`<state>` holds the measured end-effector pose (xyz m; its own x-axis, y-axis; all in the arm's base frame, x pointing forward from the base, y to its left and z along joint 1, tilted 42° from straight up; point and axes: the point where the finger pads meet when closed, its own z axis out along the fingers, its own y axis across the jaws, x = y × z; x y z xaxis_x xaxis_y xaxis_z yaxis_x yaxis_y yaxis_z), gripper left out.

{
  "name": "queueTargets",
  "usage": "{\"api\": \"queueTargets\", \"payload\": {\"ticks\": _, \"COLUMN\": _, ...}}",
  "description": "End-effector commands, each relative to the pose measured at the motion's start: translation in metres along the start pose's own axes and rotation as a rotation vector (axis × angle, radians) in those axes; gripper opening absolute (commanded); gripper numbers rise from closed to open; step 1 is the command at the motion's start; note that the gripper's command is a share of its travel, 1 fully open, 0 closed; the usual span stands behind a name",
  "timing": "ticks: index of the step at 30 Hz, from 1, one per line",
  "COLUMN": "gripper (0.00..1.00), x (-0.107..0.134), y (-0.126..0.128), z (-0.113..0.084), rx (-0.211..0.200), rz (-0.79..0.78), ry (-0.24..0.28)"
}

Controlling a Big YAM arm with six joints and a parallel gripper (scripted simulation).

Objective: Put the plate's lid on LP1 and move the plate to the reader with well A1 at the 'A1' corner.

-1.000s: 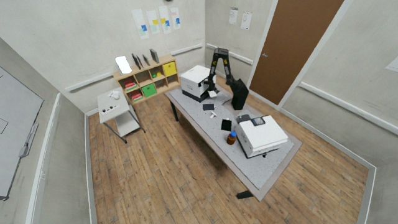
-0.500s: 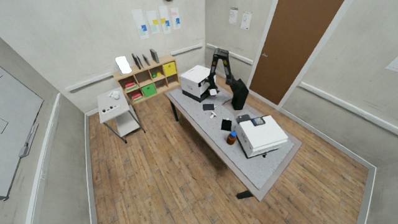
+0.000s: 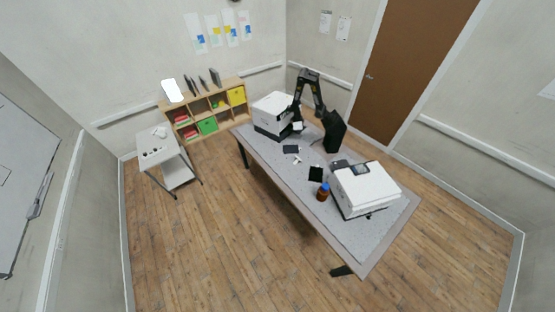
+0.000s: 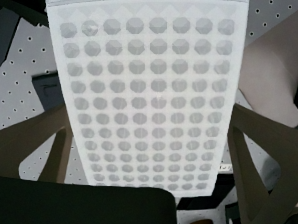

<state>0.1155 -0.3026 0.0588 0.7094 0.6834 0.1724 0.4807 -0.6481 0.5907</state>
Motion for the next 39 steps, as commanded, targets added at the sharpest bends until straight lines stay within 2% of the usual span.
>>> {"api": "queueTargets", "payload": {"ticks": 1, "gripper": 0.86, "x": -0.017, "y": 0.0, "z": -0.013, "rx": -0.014, "rz": 0.071, "ry": -0.025}}
{"api": "queueTargets", "payload": {"ticks": 7, "gripper": 0.86, "x": -0.007, "y": -0.002, "z": -0.006, "rx": -0.018, "rz": 0.136, "ry": -0.029}}
{"api": "queueTargets", "payload": {"ticks": 9, "gripper": 0.86, "x": -0.013, "y": -0.003, "z": -0.011, "rx": -0.032, "rz": 0.161, "ry": -0.029}}
{"api": "queueTargets", "payload": {"ticks": 11, "gripper": 0.86, "x": -0.013, "y": -0.003, "z": -0.011, "rx": -0.032, "rz": 0.161, "ry": -0.029}}
{"api": "queueTargets", "payload": {"ticks": 16, "gripper": 0.86, "x": -0.032, "y": -0.005, "z": -0.024, "rx": -0.038, "rz": 0.215, "ry": -0.042}}
{"api": "queueTargets", "payload": {"ticks": 20, "gripper": 0.86, "x": -0.029, "y": 0.0, "z": -0.024, "rx": -0.053, "rz": 0.248, "ry": -0.039}}
{"api": "queueTargets", "payload": {"ticks": 26, "gripper": 0.86, "x": -0.047, "y": -0.009, "z": -0.039, "rx": -0.066, "rz": 0.325, "ry": -0.053}}
{"api": "queueTargets", "payload": {"ticks": 31, "gripper": 0.86, "x": -0.04, "y": -0.007, "z": -0.031, "rx": -0.063, "rz": 0.346, "ry": -0.049}}
{"api": "queueTargets", "payload": {"ticks": 36, "gripper": 0.86, "x": -0.05, "y": -0.008, "z": -0.047, "rx": -0.088, "rz": 0.417, "ry": -0.055}}
{"api": "queueTargets", "payload": {"ticks": 39, "gripper": 0.86, "x": -0.049, "y": -0.011, "z": -0.043, "rx": -0.092, "rz": 0.456, "ry": -0.064}}
